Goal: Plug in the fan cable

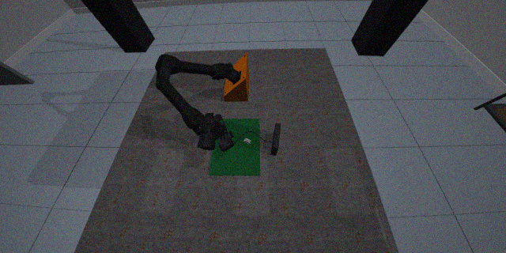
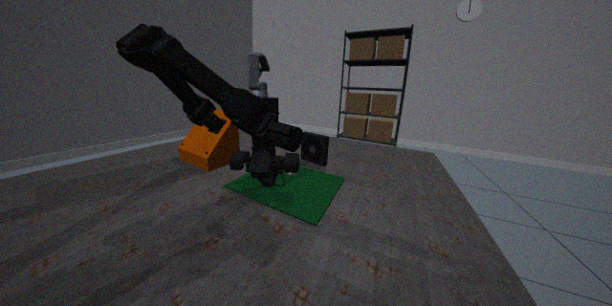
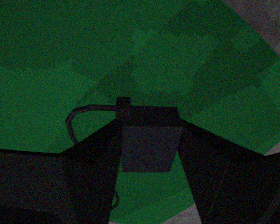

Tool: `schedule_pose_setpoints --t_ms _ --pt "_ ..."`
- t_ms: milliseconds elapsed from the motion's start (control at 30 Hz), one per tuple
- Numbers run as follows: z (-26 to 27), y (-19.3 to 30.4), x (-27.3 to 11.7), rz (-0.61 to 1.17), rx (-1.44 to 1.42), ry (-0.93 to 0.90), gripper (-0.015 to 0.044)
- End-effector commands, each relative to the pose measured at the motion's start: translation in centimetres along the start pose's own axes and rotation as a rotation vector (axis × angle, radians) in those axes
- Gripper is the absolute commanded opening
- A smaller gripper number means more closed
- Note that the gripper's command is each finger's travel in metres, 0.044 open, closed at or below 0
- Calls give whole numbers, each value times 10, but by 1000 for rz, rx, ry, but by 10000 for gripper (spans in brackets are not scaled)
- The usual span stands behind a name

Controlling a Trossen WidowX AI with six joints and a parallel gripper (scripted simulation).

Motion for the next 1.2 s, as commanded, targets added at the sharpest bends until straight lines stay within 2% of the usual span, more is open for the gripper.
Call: schedule_pose_setpoints --t_ms 0,1167 --pt "0 0 -1 0 1 -1 0" --pt "5 27 -102 2 -7 4 0"
Point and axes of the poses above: the point midway between the two fingers, 35 mm back from their tips, its own x axis out along the fingers, its own z axis across the jaws, y = z × x, the point moved 1 cm from there along -x, back along the fingers, and after that the axes turned 13 degrees about -x, right-handed, at the moved point
